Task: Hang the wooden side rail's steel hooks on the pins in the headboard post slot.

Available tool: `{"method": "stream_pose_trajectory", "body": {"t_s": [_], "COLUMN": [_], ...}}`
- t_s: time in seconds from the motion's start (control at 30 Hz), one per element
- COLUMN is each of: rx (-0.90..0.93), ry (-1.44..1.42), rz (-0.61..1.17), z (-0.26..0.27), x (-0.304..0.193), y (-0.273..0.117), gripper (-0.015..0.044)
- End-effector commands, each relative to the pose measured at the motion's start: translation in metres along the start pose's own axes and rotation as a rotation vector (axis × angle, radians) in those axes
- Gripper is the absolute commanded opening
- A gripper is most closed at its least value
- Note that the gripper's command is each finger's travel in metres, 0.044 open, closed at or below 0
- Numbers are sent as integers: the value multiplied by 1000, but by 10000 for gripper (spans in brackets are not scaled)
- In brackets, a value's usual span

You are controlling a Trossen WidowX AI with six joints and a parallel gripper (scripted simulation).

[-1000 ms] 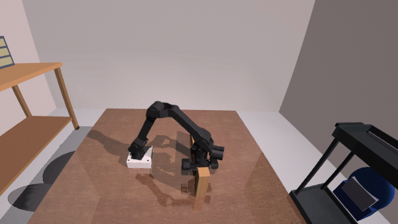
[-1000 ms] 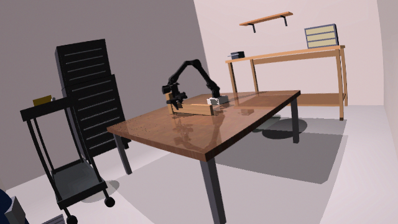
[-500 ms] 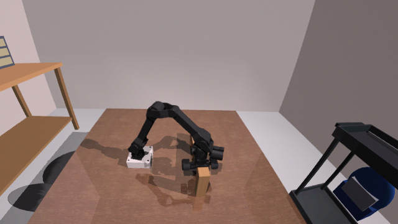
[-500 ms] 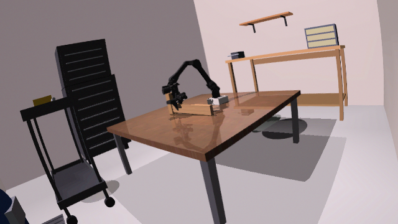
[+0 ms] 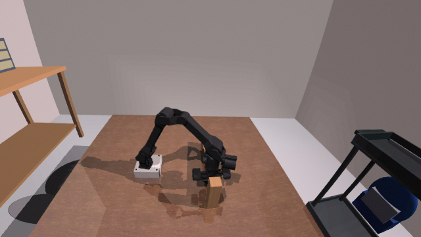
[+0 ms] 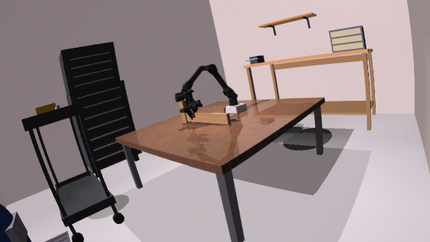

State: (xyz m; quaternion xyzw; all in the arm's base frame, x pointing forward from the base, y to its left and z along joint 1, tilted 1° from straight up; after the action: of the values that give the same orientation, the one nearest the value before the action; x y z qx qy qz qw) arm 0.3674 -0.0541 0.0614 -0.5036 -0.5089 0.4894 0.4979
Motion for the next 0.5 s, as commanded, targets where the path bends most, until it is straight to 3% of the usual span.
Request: {"method": "stream_pose_trajectory", "body": {"t_s": [0.0,0.33,0.47], "rx": [-1,-1,1], "ry": [2,2,0], "rz": [4,4,0], "z": [0,0,0], "x": [0,0,0], "y": [1,3,1], "gripper": [0,0,105]}}
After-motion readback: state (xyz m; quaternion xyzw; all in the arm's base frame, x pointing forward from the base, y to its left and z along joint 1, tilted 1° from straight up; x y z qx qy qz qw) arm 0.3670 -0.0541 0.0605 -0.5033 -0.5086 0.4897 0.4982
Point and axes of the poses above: the point midway between the two fingers, 35 mm back from their tips, its own y axis out along the fingers, its own z axis across the jaws, x = y × z, the point moved 4 cm from there along -y, back along the fingers, and after that the axes turned 11 degrees about y, right-handed, at the moved point
